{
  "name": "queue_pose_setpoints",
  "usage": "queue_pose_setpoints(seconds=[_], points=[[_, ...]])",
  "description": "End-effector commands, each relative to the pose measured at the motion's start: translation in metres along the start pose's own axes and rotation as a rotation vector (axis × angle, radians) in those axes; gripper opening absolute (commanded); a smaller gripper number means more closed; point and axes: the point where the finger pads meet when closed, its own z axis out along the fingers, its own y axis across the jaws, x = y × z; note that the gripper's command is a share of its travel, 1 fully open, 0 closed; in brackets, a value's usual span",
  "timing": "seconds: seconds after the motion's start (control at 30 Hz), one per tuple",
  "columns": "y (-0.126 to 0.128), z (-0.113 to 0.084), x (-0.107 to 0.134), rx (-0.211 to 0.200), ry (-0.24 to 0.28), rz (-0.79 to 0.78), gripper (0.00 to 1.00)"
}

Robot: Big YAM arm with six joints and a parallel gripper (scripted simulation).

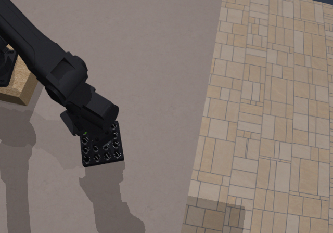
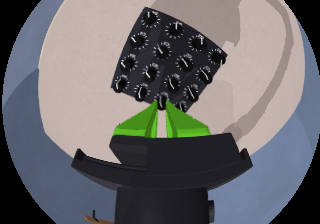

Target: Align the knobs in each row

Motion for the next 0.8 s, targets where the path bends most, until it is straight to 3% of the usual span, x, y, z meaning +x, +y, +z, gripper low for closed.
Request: queue_pose_setpoints(seconds=[0.0, 0.77], points=[[0.0033, -0.0055, -0.0109, -0.006, -0.032, 0.120, 0.08], [0.0032, -0.0055, -0.0108, -0.008, -0.032, 0.233, 0.08]])
